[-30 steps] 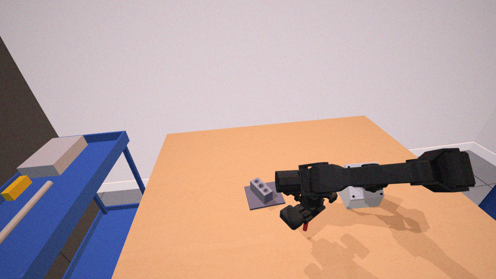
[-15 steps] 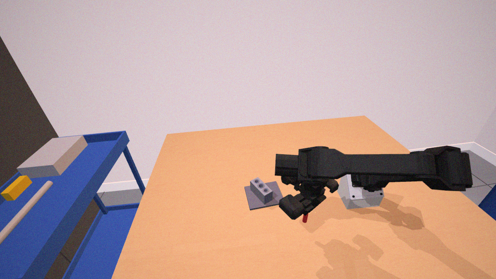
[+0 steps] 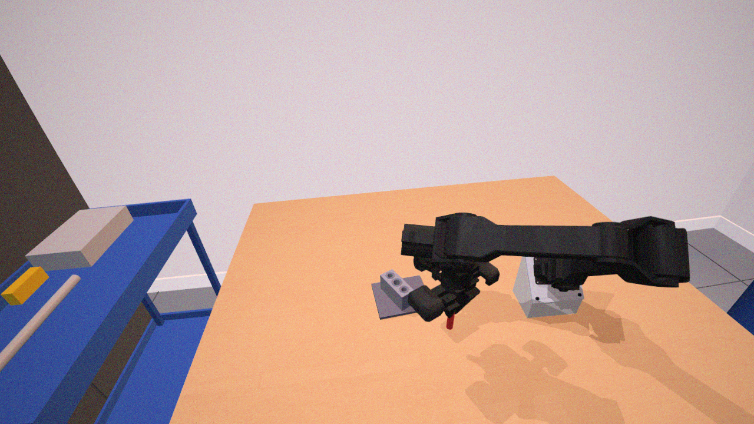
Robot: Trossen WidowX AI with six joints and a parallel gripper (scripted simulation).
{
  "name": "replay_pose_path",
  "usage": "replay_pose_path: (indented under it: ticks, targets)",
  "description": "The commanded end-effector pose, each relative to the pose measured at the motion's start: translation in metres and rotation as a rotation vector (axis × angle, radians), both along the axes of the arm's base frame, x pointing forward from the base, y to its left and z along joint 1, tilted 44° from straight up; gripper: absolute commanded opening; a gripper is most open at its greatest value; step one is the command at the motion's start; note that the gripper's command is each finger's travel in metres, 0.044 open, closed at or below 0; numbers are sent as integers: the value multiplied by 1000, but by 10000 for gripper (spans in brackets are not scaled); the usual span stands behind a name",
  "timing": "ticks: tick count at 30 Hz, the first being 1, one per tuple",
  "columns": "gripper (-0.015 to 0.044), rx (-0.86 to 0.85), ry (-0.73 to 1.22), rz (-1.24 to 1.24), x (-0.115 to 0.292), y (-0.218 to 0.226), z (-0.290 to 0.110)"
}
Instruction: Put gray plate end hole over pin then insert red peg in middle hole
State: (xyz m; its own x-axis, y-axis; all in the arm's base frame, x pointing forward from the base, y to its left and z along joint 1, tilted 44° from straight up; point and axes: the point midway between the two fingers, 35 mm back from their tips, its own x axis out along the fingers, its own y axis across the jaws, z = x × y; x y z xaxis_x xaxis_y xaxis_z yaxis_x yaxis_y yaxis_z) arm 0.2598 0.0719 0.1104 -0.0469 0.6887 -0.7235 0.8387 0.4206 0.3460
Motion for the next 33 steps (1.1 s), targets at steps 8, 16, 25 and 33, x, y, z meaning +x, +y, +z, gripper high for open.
replay_pose_path:
  ticks: [8, 16, 25, 33]
  targets:
    - [0, -7, -12, 6, 27, -17, -13]
    - [0, -7, -16, 5, 44, -31, -25]
    - [0, -6, -22, 0, 60, -48, -41]
    - [0, -6, -26, 7, 74, -62, -56]
